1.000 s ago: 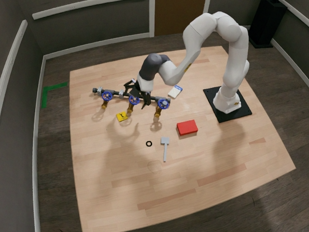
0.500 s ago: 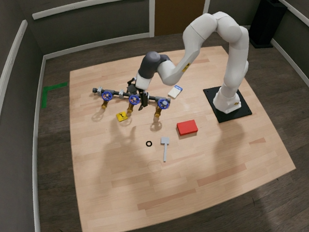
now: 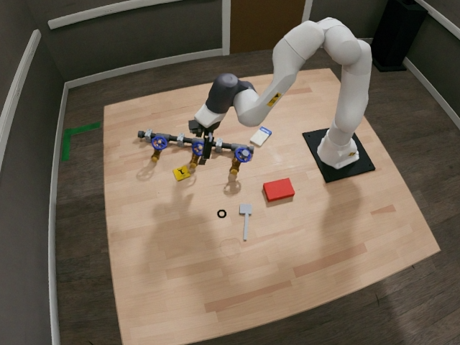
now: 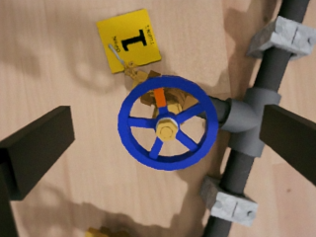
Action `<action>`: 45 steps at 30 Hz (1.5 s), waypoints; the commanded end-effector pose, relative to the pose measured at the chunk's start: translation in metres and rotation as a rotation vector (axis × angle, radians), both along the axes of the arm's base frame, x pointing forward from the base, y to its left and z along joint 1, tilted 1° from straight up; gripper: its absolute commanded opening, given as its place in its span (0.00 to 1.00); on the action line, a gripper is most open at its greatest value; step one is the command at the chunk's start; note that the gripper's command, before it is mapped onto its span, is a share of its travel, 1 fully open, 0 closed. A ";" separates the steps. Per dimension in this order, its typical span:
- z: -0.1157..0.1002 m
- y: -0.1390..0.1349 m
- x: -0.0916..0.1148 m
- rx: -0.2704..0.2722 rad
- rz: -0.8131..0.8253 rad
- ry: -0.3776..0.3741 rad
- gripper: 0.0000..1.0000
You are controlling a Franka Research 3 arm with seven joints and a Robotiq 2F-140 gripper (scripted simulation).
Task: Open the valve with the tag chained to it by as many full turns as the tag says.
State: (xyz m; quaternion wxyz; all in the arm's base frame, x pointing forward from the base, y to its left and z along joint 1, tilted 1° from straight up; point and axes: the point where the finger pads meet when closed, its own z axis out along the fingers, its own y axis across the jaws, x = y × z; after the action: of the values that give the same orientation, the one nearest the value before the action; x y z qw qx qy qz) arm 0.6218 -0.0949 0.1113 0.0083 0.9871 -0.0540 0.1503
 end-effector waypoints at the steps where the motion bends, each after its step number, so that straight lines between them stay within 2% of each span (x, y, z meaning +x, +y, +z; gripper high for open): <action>1: 0.001 0.001 0.001 0.067 -0.270 -0.023 1.00; 15: 0.001 0.001 0.001 0.262 -0.701 -0.052 1.00; 17: 0.001 0.001 0.001 0.262 -0.701 -0.052 1.00; 18: 0.001 0.001 0.001 0.295 -0.781 -0.058 1.00; 27: 0.001 0.001 0.001 0.404 -1.052 -0.076 1.00; 32: 0.001 0.001 0.001 0.458 -1.199 -0.087 1.00; 34: 0.001 0.001 0.001 0.458 -1.199 -0.087 1.00; 35: 0.001 0.001 0.001 0.483 -1.273 -0.092 1.00; 45: 0.001 0.001 0.001 0.563 -1.543 -0.114 1.00</action>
State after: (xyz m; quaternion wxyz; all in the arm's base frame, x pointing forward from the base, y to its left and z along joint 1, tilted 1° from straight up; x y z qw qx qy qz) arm 0.6209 -0.0919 0.1099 -0.1594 0.7173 -0.6647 0.1350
